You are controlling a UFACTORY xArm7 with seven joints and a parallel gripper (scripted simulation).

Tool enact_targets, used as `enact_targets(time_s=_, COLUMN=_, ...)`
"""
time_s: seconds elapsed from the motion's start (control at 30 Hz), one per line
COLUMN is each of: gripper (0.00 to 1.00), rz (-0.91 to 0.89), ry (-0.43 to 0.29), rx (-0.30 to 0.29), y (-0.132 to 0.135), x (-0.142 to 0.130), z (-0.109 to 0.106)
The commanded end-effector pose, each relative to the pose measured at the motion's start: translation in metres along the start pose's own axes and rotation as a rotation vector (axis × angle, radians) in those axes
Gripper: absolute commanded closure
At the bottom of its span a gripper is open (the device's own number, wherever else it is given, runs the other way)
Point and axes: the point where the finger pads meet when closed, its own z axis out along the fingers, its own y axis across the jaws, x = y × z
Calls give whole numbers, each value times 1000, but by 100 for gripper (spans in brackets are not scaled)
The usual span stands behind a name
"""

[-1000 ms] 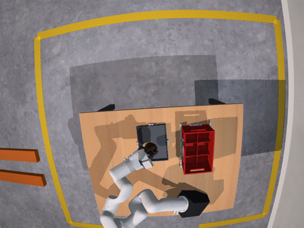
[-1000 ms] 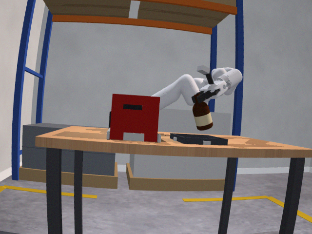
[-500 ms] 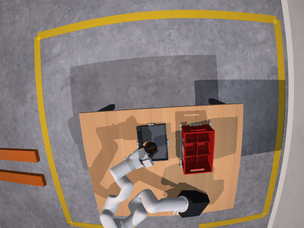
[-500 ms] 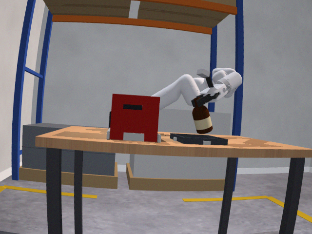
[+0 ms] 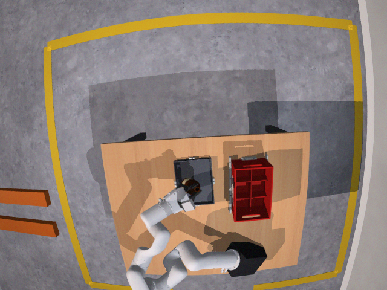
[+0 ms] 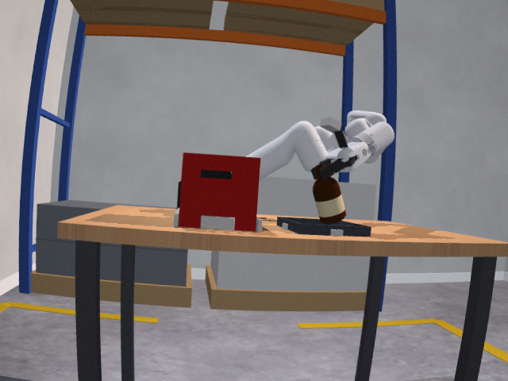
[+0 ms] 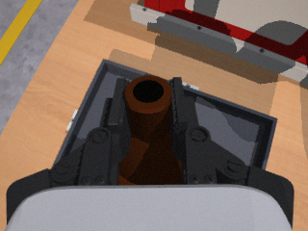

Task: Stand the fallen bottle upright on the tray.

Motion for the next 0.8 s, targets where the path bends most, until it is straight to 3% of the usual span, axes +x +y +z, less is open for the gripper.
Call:
enact_targets(time_s=0.0, gripper=100, rz=2, ry=0, rx=1, y=0, x=-2, z=1)
enact_targets(time_s=0.77, gripper=100, rz=2, ry=0, rx=1, y=0, x=-11, z=6)
